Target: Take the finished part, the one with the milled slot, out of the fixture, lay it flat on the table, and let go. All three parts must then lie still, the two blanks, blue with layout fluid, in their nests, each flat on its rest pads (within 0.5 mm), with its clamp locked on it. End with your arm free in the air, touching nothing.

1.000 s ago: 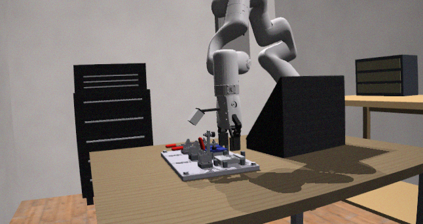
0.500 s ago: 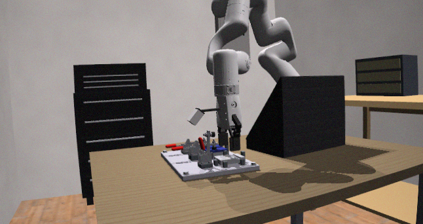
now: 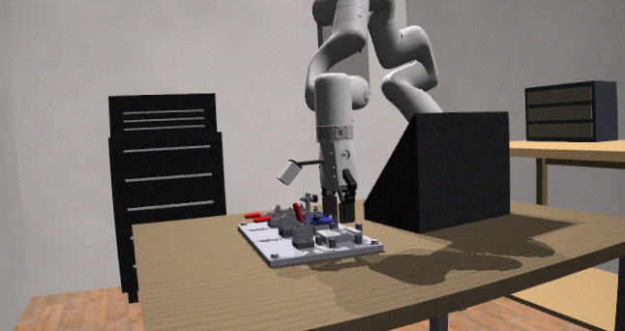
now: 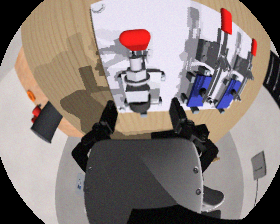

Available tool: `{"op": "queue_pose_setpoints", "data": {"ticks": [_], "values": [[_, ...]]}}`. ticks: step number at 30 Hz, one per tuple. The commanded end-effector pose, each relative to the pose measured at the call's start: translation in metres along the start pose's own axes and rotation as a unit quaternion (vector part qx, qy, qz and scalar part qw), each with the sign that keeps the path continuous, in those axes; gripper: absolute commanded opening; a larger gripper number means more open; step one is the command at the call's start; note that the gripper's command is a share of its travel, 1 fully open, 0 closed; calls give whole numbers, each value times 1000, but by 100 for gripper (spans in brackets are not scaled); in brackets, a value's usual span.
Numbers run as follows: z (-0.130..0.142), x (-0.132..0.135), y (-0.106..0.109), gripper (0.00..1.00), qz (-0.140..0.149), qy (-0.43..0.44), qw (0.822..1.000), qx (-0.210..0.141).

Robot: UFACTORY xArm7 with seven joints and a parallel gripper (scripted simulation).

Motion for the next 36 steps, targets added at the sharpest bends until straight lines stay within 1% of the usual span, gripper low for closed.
{"op": "queue_pose_setpoints", "data": {"ticks": [1, 17, 29, 36], "values": [[-1, -1, 1, 100, -2, 0, 1000, 1], [-1, -1, -10, 100, -2, 0, 1000, 1], [-1, -1, -24, 100, -2, 0, 1000, 1], [-1, -1, -28, 100, -2, 0, 1000, 1]]}}
Point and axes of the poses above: the point where the finger pads meet when closed, its own y axis back along the fingers, its own x axis across the jaws, z = x × y, the point moved 6 cm from there along y, back along the fingers, and after that the axes turned 8 degrees about -y, right-handed, at the moved point
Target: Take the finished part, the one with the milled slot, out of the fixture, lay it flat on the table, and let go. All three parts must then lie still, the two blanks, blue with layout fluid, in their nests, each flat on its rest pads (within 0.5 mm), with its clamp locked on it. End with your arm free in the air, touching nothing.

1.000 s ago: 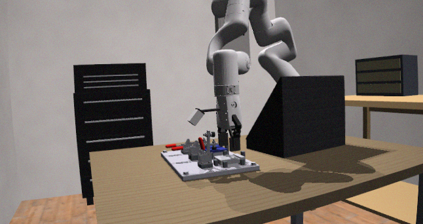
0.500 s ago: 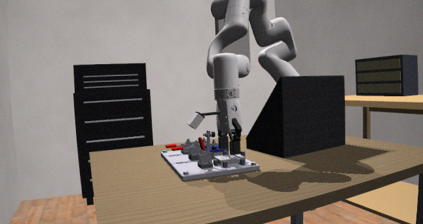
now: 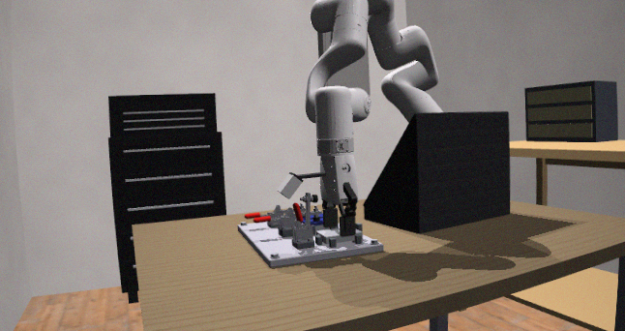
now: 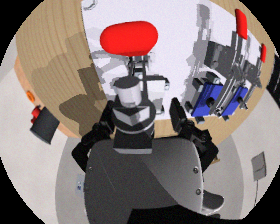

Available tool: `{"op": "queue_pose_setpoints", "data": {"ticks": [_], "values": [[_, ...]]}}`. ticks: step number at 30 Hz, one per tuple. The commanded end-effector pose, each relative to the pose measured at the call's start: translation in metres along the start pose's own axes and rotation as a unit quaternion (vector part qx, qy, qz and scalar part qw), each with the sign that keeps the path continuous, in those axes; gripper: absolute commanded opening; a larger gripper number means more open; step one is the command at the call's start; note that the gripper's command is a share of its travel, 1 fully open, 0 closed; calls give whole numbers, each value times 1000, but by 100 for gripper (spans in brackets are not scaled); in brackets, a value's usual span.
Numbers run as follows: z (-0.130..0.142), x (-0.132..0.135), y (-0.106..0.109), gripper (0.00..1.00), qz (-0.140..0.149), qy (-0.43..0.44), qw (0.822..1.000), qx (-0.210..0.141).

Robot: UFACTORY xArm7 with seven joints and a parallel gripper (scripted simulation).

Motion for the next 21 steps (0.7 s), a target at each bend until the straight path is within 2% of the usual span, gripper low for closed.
{"op": "queue_pose_setpoints", "data": {"ticks": [1, 20, 21], "values": [[-1, -1, -2, 100, -2, 0, 1000, 1], [-1, -2, -3, 100, -2, 0, 1000, 1], [-1, -2, -3, 0, -2, 0, 1000, 1]]}}
Point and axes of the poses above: the point where the finger pads meet when closed, its own y axis back along the fingers, its own x axis across the jaws, z = x × y, the point moved 6 cm from there along y, back along the fingers, and after that the axes turned 8 degrees about -y, right-handed, at the moved point
